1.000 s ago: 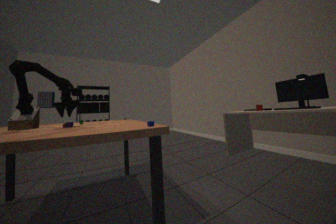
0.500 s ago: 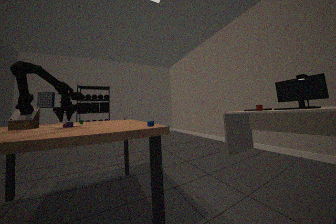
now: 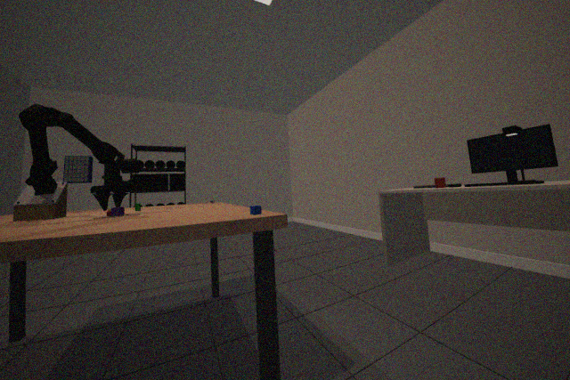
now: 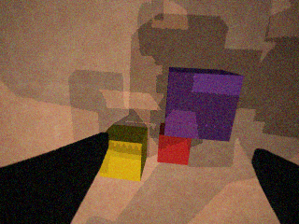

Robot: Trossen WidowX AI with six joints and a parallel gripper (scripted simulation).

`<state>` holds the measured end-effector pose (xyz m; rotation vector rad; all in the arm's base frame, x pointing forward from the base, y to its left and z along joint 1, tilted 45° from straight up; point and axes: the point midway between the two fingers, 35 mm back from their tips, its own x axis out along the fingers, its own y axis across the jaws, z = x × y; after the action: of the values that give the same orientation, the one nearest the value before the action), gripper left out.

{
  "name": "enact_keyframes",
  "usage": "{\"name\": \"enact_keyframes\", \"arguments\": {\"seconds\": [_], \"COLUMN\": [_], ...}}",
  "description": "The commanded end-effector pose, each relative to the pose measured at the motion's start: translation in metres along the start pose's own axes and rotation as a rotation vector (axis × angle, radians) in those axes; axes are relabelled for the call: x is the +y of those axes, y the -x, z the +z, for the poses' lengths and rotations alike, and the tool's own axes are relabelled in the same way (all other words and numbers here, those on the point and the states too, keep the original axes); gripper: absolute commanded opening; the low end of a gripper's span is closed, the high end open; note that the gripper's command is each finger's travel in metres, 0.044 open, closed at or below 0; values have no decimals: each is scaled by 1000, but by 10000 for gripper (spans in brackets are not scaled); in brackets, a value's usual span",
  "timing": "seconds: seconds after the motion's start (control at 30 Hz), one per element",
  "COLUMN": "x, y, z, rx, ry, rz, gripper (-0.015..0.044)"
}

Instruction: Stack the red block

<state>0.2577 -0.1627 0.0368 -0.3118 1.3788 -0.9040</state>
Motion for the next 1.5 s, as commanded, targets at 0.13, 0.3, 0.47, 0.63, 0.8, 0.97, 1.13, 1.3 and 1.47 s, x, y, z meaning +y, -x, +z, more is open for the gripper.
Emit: {"name": "enact_keyframes", "arguments": {"seconds": [0.13,0.3,0.47,0.63,0.8,0.97,1.13,1.3,1.47], "x": [2,2,2,2,2,2,2,2,2], "y": [-16,-20,-20,-20,-19,-19,-19,-19,-19], "z": [-6,-6,-6,-6,-6,-6,-6,-6,-6], "rx": [15,15,15,15,15,15,15,15,15], "ry": [16,16,16,16,16,16,16,16,16], "rz": [-2,-2,-2,-2,-2,-2,-2,-2,-2], "gripper": [440,440,440,440,414,282,151,59,26]}}
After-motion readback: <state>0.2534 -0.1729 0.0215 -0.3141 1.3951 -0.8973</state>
